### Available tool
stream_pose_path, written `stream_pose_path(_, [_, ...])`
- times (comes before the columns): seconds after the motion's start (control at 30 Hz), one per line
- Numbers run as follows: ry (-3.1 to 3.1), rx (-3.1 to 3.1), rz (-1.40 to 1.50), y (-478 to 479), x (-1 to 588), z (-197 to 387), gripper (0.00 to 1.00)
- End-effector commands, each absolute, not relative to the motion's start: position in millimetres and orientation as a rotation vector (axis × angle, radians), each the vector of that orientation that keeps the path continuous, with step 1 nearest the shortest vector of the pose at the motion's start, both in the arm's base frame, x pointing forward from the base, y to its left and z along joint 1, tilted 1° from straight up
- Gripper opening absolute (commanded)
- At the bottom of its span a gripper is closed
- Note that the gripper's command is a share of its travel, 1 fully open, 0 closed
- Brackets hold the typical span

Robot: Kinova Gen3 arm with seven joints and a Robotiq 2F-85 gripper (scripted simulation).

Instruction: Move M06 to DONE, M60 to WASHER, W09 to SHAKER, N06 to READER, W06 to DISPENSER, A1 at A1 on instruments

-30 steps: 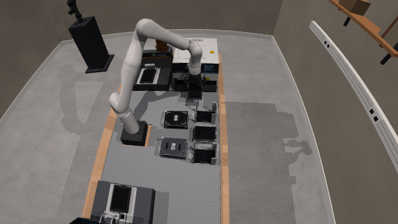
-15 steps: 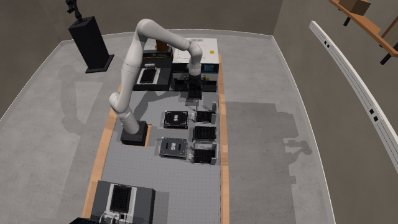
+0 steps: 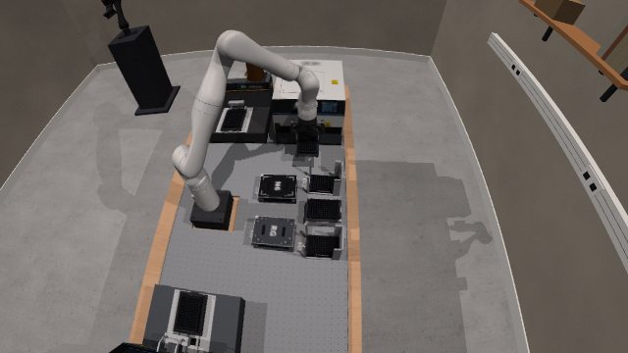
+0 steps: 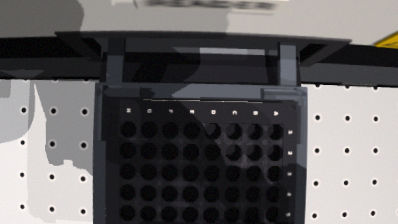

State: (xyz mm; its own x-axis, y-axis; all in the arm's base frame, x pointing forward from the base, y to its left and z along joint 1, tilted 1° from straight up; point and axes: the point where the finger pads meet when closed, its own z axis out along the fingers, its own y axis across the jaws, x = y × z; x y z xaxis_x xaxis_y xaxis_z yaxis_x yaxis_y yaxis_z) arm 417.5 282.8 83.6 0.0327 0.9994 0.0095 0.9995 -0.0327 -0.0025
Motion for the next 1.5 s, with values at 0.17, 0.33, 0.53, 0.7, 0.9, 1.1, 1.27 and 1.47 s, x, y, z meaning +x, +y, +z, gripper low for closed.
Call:
stream_pose_path(0.17, [-2.179,-2.251,-0.011,283.1,418.0,75.2,1.0])
stream_pose_path(0.33, [-2.179,-2.251,-0.011,283.2,418.0,72.8,1.0])
stream_pose_path(0.53, [-2.179,-2.251,-0.011,283.2,418.0,72.8,1.0])
stream_pose_path(0.7, [-2.179,-2.251,-0.011,283.2,418.0,73.0,1.0])
stream_pose_path(0.9, [-2.179,-2.251,-0.011,283.2,418.0,71.7,1.0])
stream_pose_path(1.1, [-2.179,-2.251,-0.011,283.2,418.0,70.1,1.0])
stream_pose_path(1.27, [-2.179,-2.251,-0.011,283.2,418.0,68.7,1.0])
stream_pose_path(1.47, [-2.179,-2.251,-0.011,283.2,418.0,66.7,1.0])
